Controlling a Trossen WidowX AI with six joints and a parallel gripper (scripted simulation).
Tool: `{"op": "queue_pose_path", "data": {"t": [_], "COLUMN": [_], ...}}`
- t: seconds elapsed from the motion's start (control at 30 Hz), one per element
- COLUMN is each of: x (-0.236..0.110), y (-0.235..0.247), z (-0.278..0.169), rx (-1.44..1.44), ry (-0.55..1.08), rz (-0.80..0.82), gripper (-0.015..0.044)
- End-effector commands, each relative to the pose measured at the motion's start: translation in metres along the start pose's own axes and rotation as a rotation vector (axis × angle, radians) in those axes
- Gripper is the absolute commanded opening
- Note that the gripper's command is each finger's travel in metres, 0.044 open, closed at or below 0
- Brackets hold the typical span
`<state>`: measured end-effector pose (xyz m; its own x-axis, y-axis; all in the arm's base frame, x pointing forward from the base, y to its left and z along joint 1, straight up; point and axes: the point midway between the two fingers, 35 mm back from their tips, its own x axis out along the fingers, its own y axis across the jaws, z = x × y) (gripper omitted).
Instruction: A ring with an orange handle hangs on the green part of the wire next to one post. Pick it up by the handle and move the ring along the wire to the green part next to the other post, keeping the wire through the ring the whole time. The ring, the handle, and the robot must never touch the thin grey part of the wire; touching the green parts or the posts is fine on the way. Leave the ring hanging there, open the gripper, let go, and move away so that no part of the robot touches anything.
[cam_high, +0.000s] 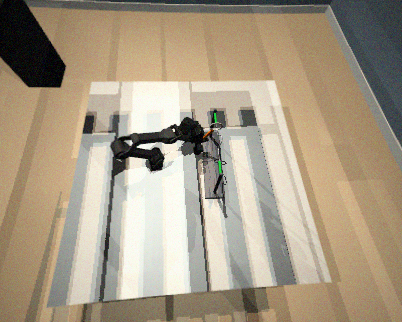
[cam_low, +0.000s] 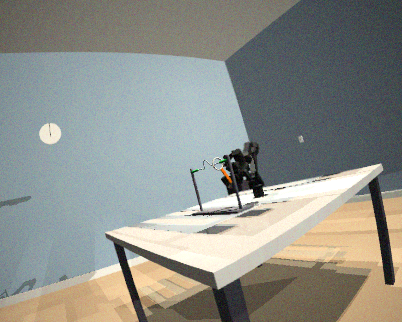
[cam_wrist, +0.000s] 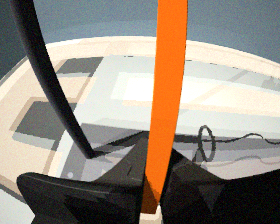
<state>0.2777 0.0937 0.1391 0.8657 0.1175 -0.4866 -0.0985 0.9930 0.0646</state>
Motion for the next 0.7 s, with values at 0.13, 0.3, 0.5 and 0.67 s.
{"op": "queue_pose_path", "data": {"t": [0.13,0.3,0.5,0.67], "x": [0.001,0.001,0.002,0.003], "y": [0.008,0.013,0.019,0.024], "z": [0.003,0.003,0.003,0.003], "rx": [0.003,0.003,0.003,0.004], "ry": [-0.010,-0.011,-0.013,-0.015], "rz": [-0.009,-0.010,-0.010,-0.009], "gripper": [-0.0150,-0.0150,-0.0150,-0.0150]}}
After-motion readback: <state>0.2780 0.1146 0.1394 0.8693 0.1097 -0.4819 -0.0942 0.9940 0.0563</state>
